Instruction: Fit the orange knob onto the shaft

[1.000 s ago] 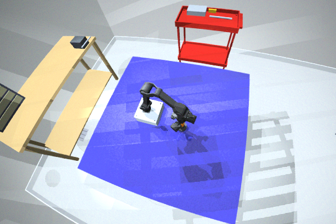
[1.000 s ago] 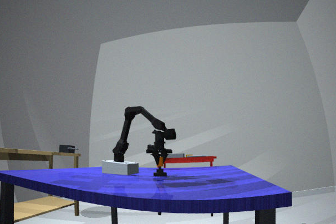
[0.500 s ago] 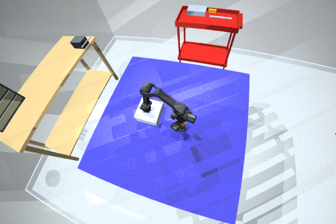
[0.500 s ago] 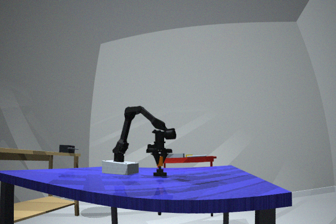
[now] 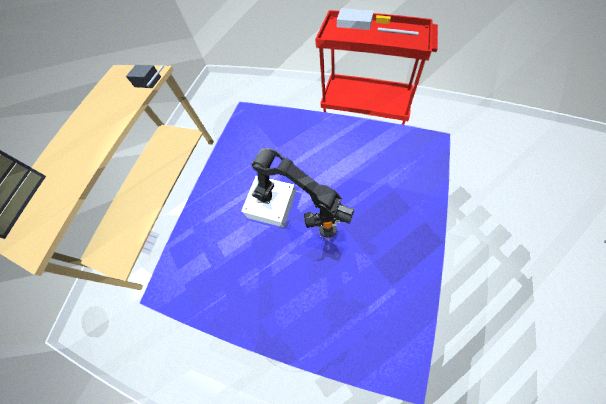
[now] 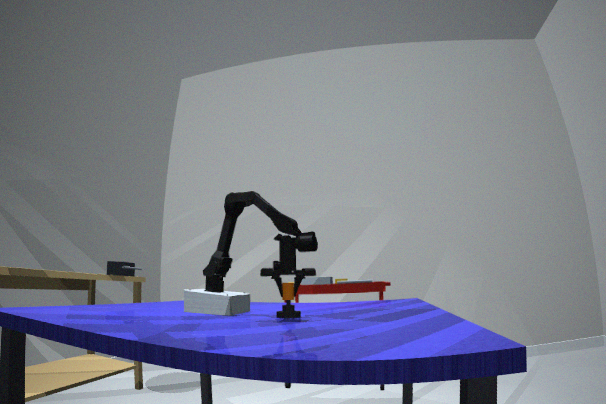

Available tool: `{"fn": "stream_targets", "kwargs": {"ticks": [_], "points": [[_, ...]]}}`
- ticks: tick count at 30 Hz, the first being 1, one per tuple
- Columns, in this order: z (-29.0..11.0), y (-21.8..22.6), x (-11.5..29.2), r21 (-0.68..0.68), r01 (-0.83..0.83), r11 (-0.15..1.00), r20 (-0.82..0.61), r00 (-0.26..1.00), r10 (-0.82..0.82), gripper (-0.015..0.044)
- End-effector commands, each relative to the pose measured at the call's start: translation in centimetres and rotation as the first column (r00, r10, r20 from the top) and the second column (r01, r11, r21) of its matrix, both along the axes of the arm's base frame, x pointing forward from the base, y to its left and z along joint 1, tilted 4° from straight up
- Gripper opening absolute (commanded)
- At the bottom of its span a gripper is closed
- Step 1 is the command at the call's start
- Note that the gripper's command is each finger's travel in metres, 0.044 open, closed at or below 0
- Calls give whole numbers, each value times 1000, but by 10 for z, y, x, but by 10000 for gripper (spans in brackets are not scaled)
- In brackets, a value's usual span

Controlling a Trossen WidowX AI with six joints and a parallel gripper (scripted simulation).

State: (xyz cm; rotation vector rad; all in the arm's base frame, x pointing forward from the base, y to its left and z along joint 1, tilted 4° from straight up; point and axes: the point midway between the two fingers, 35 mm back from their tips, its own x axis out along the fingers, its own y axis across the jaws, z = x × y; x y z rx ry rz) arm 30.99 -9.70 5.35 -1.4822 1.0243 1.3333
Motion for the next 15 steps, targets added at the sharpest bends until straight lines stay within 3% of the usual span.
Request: {"fn": "stream_targets", "kwargs": {"ticks": [1, 7, 15], "points": [[-2, -1, 0, 29, 321, 947, 5, 947, -321, 0], [-1, -1, 1, 67, 676, 734, -5, 736, -677, 0], [2, -1, 1, 104, 959, 263, -40, 268, -963, 0]]}}
